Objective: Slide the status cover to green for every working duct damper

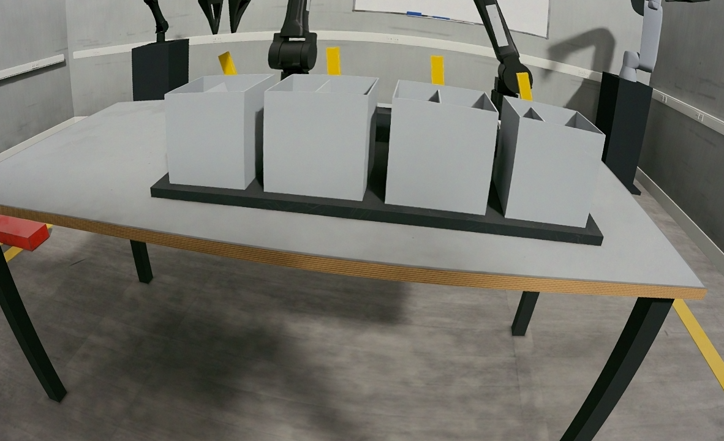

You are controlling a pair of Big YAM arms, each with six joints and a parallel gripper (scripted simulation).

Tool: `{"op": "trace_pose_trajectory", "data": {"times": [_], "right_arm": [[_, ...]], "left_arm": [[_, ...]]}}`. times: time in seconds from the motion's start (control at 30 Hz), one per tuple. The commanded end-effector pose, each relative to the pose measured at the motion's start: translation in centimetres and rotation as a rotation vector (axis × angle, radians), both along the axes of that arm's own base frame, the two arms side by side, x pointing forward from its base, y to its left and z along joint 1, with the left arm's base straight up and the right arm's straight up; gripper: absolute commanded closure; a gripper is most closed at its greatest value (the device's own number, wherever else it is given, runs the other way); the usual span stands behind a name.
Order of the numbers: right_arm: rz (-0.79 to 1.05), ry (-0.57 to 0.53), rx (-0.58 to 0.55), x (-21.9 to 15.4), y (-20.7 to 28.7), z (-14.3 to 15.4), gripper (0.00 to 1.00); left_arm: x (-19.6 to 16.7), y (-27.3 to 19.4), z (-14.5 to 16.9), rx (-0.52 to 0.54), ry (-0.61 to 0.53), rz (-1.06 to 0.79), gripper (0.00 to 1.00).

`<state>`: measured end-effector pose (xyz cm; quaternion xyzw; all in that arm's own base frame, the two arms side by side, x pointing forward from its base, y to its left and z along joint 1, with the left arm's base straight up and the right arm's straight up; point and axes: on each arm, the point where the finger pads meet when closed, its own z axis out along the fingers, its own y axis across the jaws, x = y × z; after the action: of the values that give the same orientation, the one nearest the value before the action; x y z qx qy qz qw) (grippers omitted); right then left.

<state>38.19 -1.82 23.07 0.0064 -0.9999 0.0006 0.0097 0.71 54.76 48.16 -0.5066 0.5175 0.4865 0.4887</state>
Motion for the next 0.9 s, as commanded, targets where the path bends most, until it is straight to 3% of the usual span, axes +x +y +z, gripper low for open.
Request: {"op": "trace_pose_trajectory", "data": {"times": [0.0, 0.37, 0.4, 0.67, 0.87], "right_arm": [[0.028, -0.079, 0.001, 2.0, 0.4, 3.3, 0.64], [0.010, -0.094, 0.008, 1.5, -0.5, 3.9, 0.64], [0.009, -0.036, 0.029, -0.5, -0.8, 1.5, 0.64], [0.008, -0.022, 0.333, -9.4, -5.9, -1.4, 0.64], [0.001, 0.000, 0.404, -10.7, -6.8, -2.6, 0.64]], "left_arm": [[-0.4, -0.3, 1.9, 0.049, -0.009, 0.009, 0.00], [-0.4, -0.3, 1.9, 0.049, -0.009, 0.009, 0.00], [-0.4, -0.3, 1.9, 0.049, -0.009, 0.009, 0.00], [-0.4, -0.3, 1.9, 0.049, -0.009, 0.009, 0.00], [-0.4, -0.3, 1.9, 0.049, -0.009, 0.009, 0.00]]}}
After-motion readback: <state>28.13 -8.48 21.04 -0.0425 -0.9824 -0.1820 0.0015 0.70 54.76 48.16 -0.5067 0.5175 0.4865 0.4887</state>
